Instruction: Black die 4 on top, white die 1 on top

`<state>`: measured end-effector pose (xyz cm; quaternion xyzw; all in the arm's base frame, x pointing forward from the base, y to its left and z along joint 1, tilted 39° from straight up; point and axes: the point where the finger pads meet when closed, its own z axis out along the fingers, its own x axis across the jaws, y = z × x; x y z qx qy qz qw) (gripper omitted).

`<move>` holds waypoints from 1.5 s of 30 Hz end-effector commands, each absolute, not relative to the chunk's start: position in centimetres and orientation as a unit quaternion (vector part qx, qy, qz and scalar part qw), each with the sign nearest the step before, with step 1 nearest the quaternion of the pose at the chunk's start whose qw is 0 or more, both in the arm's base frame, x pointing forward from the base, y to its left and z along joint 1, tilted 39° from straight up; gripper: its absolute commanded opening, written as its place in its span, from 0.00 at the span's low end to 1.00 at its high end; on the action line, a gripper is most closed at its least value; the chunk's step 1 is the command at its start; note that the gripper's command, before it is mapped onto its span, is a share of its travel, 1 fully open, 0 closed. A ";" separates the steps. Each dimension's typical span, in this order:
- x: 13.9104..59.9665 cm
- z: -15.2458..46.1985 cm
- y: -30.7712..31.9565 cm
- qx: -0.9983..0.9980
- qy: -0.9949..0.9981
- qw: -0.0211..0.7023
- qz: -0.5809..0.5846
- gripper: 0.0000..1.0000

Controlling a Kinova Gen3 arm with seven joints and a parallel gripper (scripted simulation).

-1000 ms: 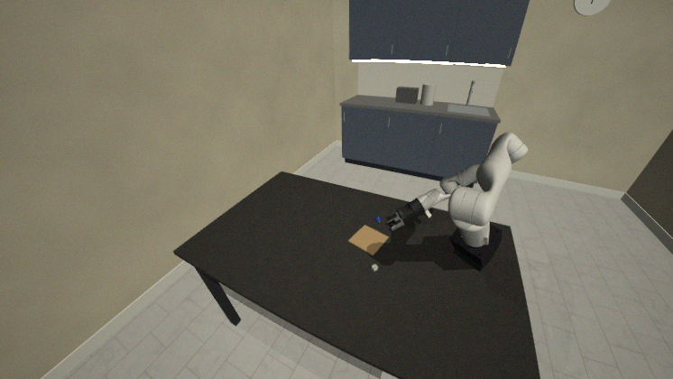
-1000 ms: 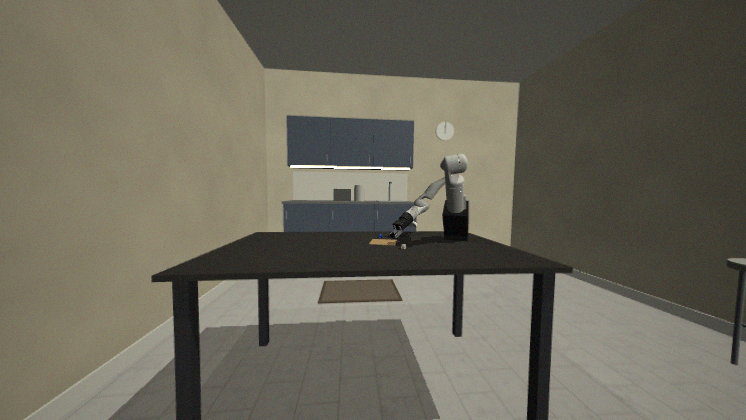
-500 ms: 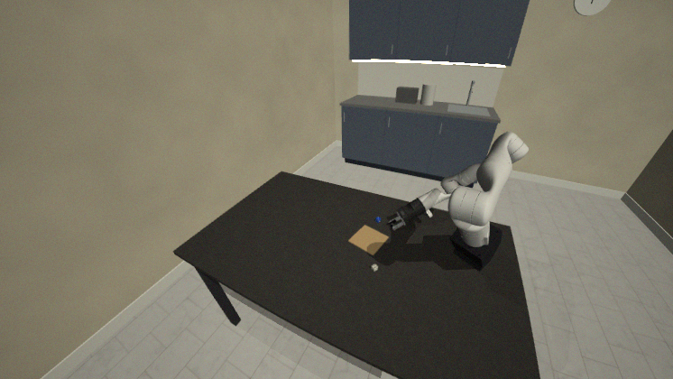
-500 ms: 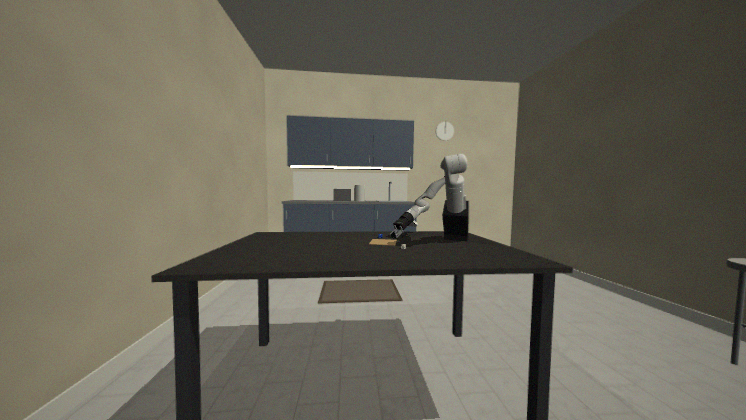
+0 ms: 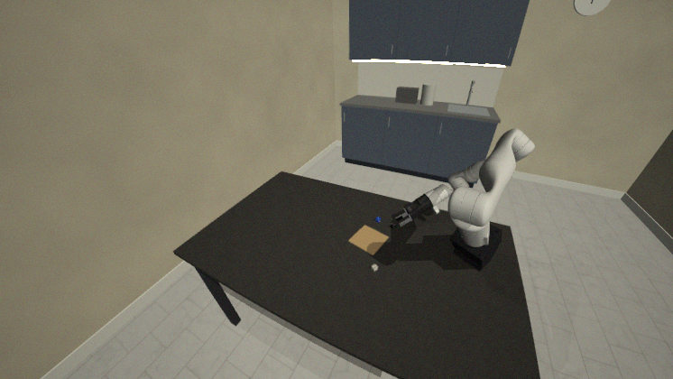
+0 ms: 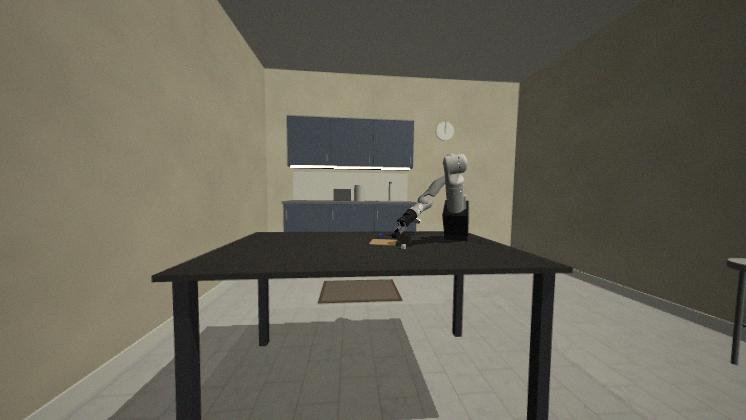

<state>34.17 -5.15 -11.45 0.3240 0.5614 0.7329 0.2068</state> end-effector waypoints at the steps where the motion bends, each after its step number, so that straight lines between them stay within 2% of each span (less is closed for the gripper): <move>1: 34.0 -11.6 -5.8 0.326 0.563 0.210 0.730 0.70; 34: 32.2 -6.9 -9.2 0.326 0.564 0.209 0.729 0.70; 40: 32.2 -7.0 -9.2 0.329 0.573 0.198 0.724 0.70; 45: 32.0 -7.1 -9.1 0.338 0.604 0.161 0.703 0.70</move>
